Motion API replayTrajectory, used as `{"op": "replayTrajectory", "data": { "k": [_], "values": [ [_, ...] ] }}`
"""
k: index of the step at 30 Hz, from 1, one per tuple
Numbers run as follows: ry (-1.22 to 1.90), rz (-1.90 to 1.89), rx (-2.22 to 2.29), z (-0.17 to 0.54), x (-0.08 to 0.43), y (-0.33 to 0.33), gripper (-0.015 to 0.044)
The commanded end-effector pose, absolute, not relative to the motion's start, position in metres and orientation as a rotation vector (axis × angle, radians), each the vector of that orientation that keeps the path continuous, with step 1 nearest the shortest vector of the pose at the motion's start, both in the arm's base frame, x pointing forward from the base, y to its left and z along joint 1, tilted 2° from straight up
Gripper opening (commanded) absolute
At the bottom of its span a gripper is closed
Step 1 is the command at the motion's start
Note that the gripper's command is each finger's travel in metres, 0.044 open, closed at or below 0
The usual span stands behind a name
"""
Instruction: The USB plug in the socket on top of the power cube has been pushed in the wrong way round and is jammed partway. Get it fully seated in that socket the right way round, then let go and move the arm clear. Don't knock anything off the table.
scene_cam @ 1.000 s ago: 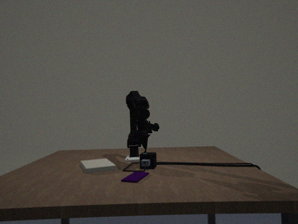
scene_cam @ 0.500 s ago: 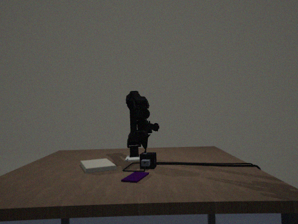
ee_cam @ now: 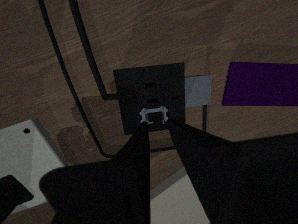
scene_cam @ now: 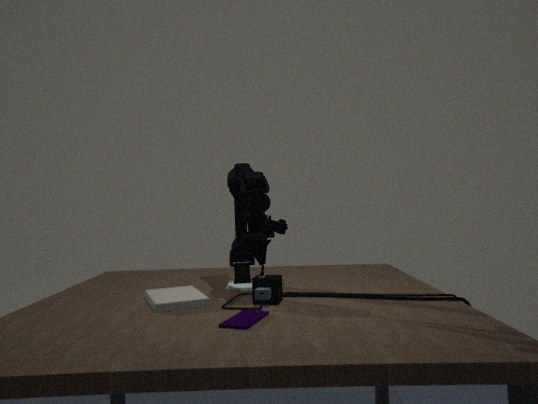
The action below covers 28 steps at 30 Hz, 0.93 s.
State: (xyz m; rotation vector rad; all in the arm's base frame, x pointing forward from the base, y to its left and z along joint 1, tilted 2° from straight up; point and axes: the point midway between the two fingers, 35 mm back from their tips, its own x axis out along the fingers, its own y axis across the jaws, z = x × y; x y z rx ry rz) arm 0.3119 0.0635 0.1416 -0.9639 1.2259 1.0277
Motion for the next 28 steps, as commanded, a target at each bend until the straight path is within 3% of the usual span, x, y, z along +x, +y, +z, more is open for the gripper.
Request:
{"op": "replayTrajectory", "data": {
  "k": [1,28],
  "values": [
    [1.218,1.023,-0.966,0.148,0.313,0.064,0.0095],
    [1.223,1.028,-0.966,0.161,0.312,0.064,0.0095]
  ]
}}
